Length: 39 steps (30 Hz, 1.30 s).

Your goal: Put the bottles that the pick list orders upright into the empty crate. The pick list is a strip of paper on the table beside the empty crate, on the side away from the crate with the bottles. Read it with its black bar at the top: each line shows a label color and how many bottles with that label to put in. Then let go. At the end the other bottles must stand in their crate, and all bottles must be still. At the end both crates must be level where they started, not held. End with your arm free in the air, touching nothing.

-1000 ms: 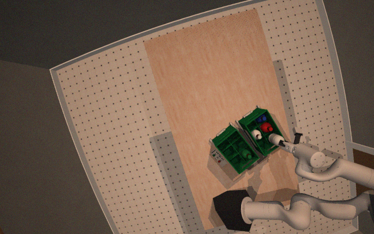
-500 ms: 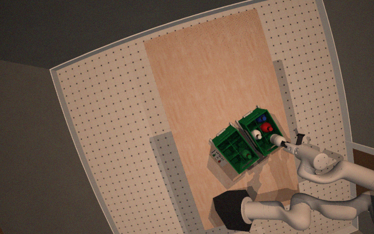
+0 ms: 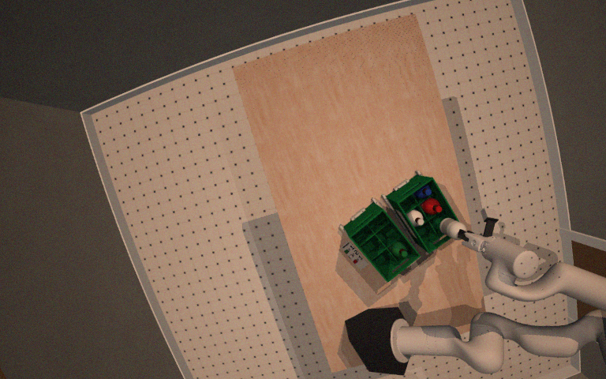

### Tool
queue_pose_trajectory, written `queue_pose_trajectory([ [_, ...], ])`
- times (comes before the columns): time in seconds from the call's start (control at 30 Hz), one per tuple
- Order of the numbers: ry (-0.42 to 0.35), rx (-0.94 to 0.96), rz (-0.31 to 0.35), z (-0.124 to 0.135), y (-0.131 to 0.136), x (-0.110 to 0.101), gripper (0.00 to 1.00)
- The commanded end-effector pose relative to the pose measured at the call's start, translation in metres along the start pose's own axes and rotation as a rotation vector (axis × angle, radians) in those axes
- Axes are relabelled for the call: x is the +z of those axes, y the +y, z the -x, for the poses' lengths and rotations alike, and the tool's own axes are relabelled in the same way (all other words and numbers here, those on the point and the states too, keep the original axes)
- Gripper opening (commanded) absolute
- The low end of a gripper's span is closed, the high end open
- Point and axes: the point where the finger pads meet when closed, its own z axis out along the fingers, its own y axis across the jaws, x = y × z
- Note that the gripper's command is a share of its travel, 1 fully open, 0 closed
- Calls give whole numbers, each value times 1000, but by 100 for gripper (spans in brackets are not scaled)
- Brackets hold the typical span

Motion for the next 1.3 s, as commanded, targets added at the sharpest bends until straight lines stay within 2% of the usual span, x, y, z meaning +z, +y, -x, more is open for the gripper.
queue_pose_trajectory([
  [0.0, 1, 1, -1, 0, 0, -9, 0],
  [0.57, 1, 1, -1, 0, 0, -34, 0],
  [0.93, 1, 1, -1, 0, 0, -35, 0],
  [1.27, 1, 1, -1, 7, -17, -35, 0],
])
